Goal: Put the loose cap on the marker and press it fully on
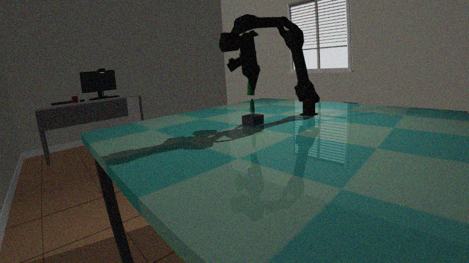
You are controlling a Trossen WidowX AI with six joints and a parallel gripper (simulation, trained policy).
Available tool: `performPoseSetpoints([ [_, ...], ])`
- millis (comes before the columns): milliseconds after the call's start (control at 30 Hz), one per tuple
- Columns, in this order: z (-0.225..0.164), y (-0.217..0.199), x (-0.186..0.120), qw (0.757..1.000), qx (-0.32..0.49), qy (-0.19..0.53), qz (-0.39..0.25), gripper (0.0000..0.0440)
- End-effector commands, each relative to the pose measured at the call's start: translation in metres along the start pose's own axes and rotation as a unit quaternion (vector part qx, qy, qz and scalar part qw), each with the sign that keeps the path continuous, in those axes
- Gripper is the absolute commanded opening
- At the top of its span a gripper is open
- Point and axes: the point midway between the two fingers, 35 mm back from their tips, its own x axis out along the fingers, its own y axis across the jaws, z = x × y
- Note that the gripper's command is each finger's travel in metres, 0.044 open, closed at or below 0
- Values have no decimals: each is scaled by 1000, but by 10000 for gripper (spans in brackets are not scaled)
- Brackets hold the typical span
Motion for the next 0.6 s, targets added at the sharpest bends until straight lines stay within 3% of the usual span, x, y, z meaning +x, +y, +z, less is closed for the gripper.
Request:
performPoseSetpoints([
  [0,0,-9,2,1000,4,9,1,15],
  [567,-2,-22,22,999,17,31,0,0],
])
